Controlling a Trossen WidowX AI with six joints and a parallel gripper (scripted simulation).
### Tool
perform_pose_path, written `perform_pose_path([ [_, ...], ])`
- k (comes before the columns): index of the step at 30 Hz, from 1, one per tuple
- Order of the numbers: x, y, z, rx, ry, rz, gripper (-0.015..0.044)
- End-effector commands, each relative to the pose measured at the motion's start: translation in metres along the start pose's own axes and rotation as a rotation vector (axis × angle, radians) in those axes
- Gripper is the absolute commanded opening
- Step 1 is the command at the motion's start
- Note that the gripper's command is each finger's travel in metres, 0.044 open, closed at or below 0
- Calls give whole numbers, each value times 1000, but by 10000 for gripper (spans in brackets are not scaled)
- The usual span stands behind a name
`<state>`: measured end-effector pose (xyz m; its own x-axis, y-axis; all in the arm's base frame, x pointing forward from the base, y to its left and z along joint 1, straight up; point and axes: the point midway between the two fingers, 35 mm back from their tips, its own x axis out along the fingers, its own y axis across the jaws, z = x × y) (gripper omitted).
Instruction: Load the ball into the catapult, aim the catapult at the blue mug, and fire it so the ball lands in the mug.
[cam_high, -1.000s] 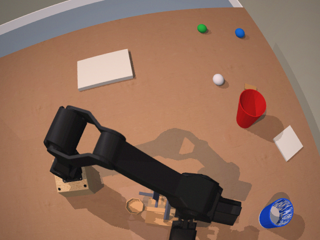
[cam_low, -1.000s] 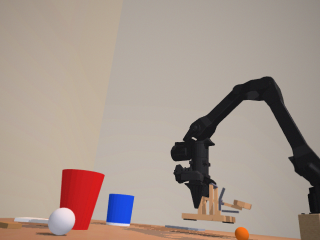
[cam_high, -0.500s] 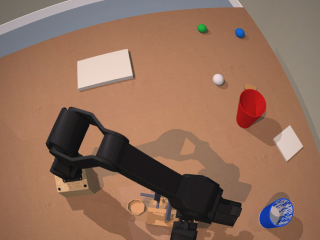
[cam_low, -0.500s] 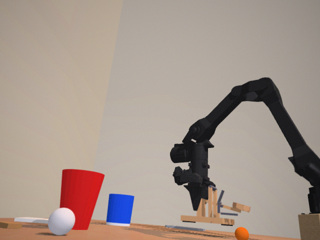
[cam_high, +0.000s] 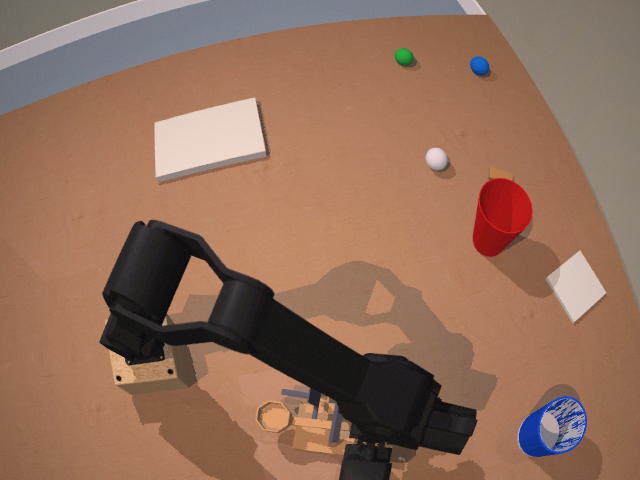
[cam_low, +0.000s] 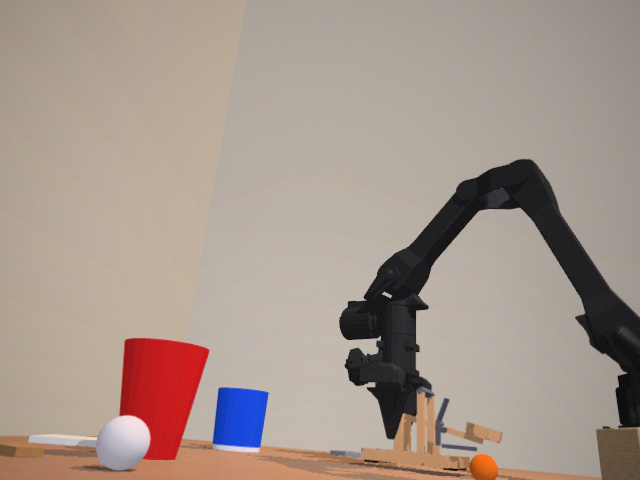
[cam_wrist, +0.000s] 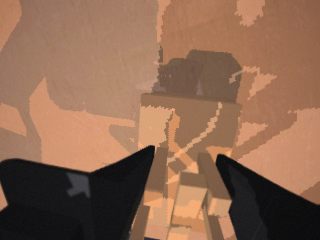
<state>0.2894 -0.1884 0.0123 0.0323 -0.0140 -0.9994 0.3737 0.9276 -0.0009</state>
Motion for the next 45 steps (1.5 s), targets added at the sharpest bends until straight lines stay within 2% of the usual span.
perform_pose_path([
  [1, 6, 0, -1, -1, 0, -3, 0],
  [9, 5, 0, 0, 0, 0, 0, 0],
  [23, 5, 0, 0, 0, 0, 0, 368],
  [26, -18, -1, 3, 0, 0, 0, 440],
  [30, -84, 0, 2, 0, 0, 0, 440],
  [32, -95, 0, 0, 0, 0, 0, 440],
  [34, -95, 0, 0, 0, 0, 0, 440],
  [35, -79, -1, 4, 0, -12, -2, 440],
  [42, -90, 1, -3, 4, 0, -3, 440],
  [45, -67, 0, -2, 4, 0, -3, 440],
])
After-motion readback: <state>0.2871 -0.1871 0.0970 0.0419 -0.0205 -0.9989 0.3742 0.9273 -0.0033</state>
